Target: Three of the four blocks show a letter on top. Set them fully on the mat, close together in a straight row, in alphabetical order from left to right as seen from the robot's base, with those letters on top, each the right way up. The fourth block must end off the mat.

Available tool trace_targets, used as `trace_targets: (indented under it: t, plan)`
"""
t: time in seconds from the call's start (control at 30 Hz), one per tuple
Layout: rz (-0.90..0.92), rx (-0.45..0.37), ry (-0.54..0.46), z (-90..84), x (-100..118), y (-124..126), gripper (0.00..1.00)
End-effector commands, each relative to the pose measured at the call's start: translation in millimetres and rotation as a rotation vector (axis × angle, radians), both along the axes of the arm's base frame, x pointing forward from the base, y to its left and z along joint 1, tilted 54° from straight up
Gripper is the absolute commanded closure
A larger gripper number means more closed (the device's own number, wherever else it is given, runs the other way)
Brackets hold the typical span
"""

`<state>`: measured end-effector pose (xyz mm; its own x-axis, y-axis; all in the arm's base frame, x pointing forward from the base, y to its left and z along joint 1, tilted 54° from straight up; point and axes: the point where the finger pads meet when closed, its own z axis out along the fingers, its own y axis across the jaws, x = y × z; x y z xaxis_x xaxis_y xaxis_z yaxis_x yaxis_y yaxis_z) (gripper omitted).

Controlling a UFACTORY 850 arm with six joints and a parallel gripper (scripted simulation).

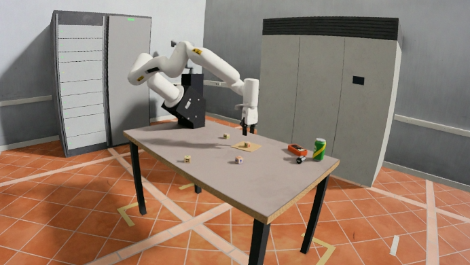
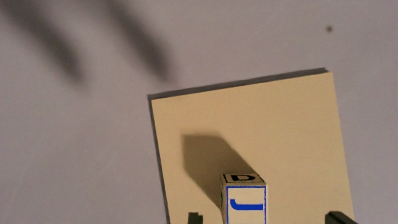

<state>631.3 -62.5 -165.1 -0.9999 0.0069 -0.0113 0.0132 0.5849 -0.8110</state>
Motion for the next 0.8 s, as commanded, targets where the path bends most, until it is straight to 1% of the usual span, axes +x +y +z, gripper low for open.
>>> trace_targets:
  t: [0.0,0.5,0.77]
  plan:
    - [0.001,0.0,-0.001,-1.8,0.6,-2.4,0.31]
    - [0.001,0.0,-0.001,-15.5,0.1,-21.7,0.31]
    - [0.001,0.0,-0.001,-19.6,-0.1,-27.4,0.31]
